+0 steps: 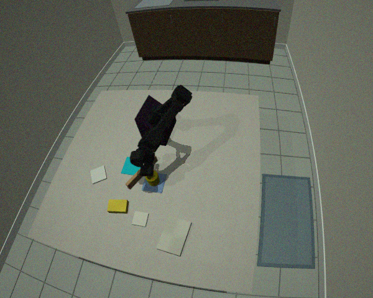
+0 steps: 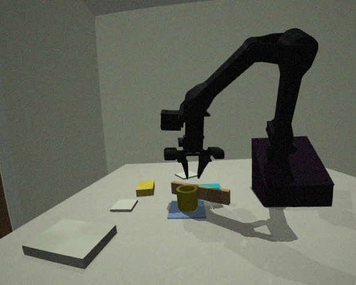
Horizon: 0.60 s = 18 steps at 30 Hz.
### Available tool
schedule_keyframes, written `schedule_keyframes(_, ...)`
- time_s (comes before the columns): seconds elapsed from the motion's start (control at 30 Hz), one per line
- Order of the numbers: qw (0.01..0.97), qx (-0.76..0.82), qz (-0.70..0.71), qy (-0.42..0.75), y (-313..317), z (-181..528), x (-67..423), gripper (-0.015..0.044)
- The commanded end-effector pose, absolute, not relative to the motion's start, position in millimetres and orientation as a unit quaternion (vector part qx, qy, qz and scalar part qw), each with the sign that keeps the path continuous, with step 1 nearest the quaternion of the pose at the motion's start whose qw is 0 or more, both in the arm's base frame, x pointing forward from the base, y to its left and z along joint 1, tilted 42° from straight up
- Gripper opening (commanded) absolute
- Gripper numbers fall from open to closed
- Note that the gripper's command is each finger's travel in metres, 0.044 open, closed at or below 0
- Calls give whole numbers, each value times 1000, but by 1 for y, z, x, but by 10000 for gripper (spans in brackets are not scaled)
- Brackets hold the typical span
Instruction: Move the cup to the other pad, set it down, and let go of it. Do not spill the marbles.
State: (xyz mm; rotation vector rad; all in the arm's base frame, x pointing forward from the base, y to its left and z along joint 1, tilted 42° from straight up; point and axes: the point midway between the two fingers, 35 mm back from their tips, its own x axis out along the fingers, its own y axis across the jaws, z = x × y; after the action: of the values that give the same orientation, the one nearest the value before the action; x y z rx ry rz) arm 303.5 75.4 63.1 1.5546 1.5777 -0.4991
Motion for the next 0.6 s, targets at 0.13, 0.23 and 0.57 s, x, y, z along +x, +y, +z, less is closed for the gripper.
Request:
schedule_keyframes(0.13, 323, 645, -252, 645, 80, 57, 297, 167)
schedule_keyframes(0.23, 323, 645, -252, 645, 80, 57, 297, 167)
schedule_keyframes(0.57, 323, 645, -252, 645, 86, 50, 298, 167)
